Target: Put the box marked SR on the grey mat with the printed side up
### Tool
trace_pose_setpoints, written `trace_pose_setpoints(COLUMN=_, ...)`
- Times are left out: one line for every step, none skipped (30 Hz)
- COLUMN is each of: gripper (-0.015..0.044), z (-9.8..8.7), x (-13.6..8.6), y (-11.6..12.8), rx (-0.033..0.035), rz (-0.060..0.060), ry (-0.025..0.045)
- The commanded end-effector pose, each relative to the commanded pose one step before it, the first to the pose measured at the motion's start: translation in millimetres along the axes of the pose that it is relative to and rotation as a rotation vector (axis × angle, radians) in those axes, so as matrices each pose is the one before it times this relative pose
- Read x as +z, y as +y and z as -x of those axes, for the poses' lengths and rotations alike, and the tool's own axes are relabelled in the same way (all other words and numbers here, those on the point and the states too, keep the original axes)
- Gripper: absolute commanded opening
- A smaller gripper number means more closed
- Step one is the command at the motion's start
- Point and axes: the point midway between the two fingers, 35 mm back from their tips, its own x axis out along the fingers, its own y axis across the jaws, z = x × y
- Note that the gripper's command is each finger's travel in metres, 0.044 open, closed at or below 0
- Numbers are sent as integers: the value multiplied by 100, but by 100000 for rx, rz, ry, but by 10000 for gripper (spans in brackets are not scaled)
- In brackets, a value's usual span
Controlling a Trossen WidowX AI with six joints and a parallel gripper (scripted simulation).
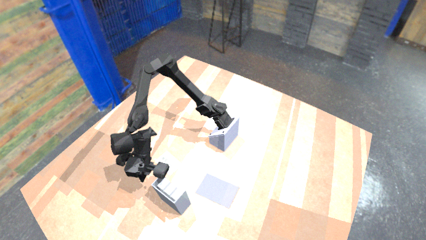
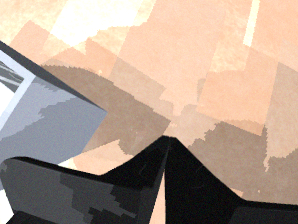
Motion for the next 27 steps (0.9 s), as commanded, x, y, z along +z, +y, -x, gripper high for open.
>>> trace_pose_setpoints(gripper=0, z=493, x=800, y=1634, rx=-1931, rz=-3782, ry=-1462)
trace_pose_setpoints(gripper=0, z=179, x=223, y=422, rx=-491, rz=-1003, ry=-596)
trace_pose_setpoints(gripper=0, z=184, x=212, y=423, rx=-485, rz=-1009, ry=-613)
trace_pose_setpoints(gripper=0, z=189, x=201, y=424, rx=-477, rz=-1015, ry=-630)
trace_pose_setpoints(gripper=0, z=193, x=191, y=425, rx=-470, rz=-1021, ry=-647)
trace_pose_setpoints(gripper=0, z=198, x=180, y=426, rx=-462, rz=-1027, ry=-663)
trace_pose_setpoints(gripper=0, z=202, x=170, y=426, rx=-453, rz=-1034, ry=-680)
trace_pose_setpoints(gripper=0, z=207, x=159, y=426, rx=-444, rz=-1040, ry=-696)
trace_pose_setpoints(gripper=0, z=211, x=149, y=425, rx=-434, rz=-1047, ry=-712)
trace_pose_setpoints(gripper=0, z=215, x=139, y=424, rx=-424, rz=-1053, ry=-729)
trace_pose_setpoints(gripper=0, z=220, x=128, y=423, rx=-413, rz=-1060, ry=-744)
trace_pose_setpoints(gripper=0, z=224, x=118, y=422, rx=-402, rz=-1067, ry=-760)
trace_pose_setpoints(gripper=0, z=228, x=108, y=420, rx=-390, rz=-1073, ry=-776)
trace_pose_setpoints(gripper=0, z=232, x=98, y=418, rx=-378, rz=-1080, ry=-791)
trace_pose_setpoints(gripper=0, z=236, x=88, y=416, rx=-365, rz=-1087, ry=-806)
trace_pose_setpoints(gripper=0, z=240, x=78, y=413, rx=-352, rz=-1094, ry=-821)
trace_pose_setpoints(gripper=0, z=244, x=69, y=410, rx=-338, rz=-1101, ry=-836)
trace_pose_setpoints(gripper=0, z=247, x=59, y=407, rx=-324, rz=-1108, ry=-850)
trace_pose_setpoints(gripper=0, z=251, x=50, y=404, rx=-310, rz=-1115, ry=-864)
trace_pose_setpoints(gripper=0, z=255, x=41, y=400, rx=-295, rz=-1123, ry=-878)
trace_pose_setpoints(gripper=0, z=258, x=32, y=396, rx=-279, rz=-1130, ry=-891)
trace_pose_setpoints(gripper=0, z=262, x=23, y=392, rx=-263, rz=-1137, ry=-904)
trace_pose_setpoints(gripper=0, z=265, x=14, y=387, rx=-247, rz=-1145, ry=-917)
trace_pose_setpoints(gripper=0, z=268, x=6, y=383, rx=-230, rz=-1152, ry=-929)
trace_pose_setpoints(gripper=0, z=271, x=-2, y=378, rx=-213, rz=-1160, ry=-941)
trace_pose_setpoints(gripper=0, z=275, x=-10, y=372, rx=-195, rz=-1167, ry=-952)
trace_pose_setpoints(gripper=0, z=278, x=-18, y=367, rx=-177, rz=-1175, ry=-964)
